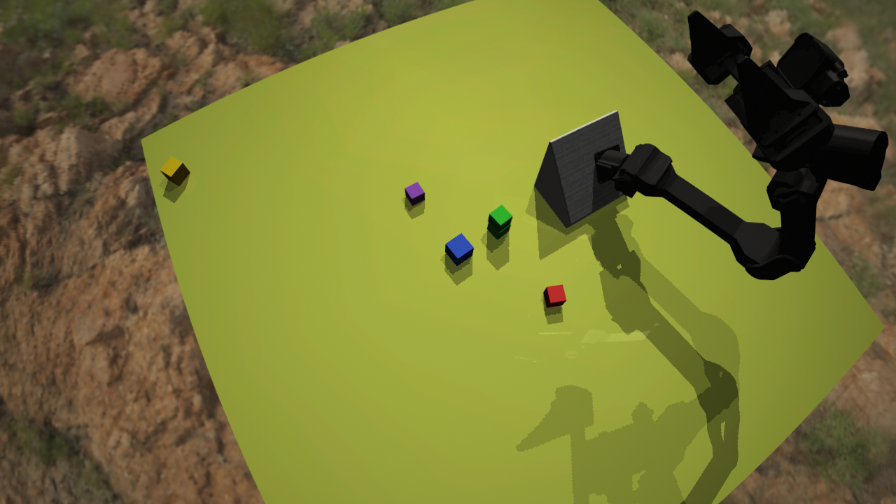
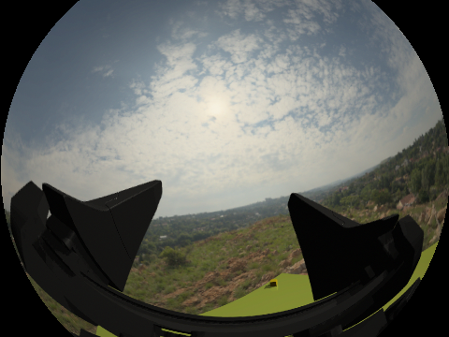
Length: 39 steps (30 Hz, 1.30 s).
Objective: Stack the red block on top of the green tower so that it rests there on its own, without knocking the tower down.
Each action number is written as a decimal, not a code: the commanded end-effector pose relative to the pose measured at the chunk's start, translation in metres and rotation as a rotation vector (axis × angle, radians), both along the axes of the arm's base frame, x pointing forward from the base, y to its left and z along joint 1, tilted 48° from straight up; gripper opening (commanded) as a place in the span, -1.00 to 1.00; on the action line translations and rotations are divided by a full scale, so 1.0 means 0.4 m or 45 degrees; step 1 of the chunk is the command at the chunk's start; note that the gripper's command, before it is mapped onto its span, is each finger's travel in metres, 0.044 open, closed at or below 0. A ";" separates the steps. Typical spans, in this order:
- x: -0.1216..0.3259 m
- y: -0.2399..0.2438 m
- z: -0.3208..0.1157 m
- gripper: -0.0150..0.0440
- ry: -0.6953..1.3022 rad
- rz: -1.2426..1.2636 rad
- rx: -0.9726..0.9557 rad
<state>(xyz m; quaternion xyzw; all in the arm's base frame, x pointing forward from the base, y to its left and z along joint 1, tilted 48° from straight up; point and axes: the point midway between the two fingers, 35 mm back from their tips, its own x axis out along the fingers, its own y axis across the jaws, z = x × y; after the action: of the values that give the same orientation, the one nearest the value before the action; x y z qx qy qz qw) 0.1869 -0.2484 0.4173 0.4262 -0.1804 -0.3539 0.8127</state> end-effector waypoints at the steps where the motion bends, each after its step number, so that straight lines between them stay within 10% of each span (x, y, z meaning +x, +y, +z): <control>1: 0.088 0.034 -0.103 1.00 0.174 0.196 0.105; 17: 0.283 0.388 -0.495 1.00 0.876 1.175 0.458; 39: 0.102 0.846 -0.685 1.00 1.463 2.282 0.881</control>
<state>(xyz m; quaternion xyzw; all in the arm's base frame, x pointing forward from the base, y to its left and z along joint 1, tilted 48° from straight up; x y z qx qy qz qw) 0.2326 0.0840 0.1427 0.3804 0.6934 0.1706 0.5877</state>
